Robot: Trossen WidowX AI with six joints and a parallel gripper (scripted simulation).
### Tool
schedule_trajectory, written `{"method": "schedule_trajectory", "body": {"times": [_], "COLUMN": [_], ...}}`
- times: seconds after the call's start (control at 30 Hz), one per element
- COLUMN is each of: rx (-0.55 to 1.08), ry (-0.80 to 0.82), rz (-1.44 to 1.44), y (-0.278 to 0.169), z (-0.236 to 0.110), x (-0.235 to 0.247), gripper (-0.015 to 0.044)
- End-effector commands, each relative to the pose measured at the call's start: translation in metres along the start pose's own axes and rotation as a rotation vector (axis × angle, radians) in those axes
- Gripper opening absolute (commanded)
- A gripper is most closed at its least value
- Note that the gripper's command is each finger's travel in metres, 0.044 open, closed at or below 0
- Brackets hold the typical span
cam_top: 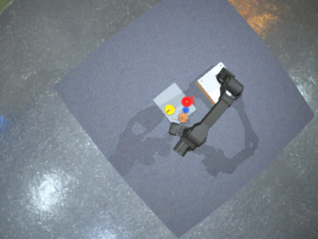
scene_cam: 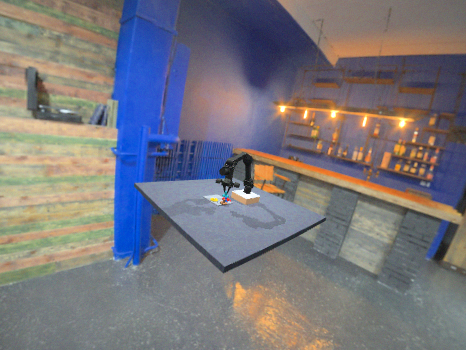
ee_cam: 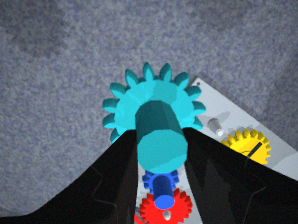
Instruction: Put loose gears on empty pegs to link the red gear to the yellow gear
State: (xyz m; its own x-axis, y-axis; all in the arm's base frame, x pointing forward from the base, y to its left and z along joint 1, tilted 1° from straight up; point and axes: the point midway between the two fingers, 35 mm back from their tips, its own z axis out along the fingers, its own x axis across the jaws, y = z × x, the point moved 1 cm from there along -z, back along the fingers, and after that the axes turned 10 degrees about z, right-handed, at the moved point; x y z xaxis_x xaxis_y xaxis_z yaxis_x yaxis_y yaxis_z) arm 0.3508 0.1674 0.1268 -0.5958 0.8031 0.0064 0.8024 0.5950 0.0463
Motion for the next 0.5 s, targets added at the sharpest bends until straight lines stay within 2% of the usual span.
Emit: {"method": "schedule_trajectory", "body": {"times": [0.0, 0.47], "rx": [-0.007, -0.005], "ry": [-0.003, -0.001], "rz": [0.005, 0.002], "y": [-0.001, -0.007], "z": [-0.012, -0.044], "x": [0.0, 0.001], "gripper": [0.0, 0.0]}}
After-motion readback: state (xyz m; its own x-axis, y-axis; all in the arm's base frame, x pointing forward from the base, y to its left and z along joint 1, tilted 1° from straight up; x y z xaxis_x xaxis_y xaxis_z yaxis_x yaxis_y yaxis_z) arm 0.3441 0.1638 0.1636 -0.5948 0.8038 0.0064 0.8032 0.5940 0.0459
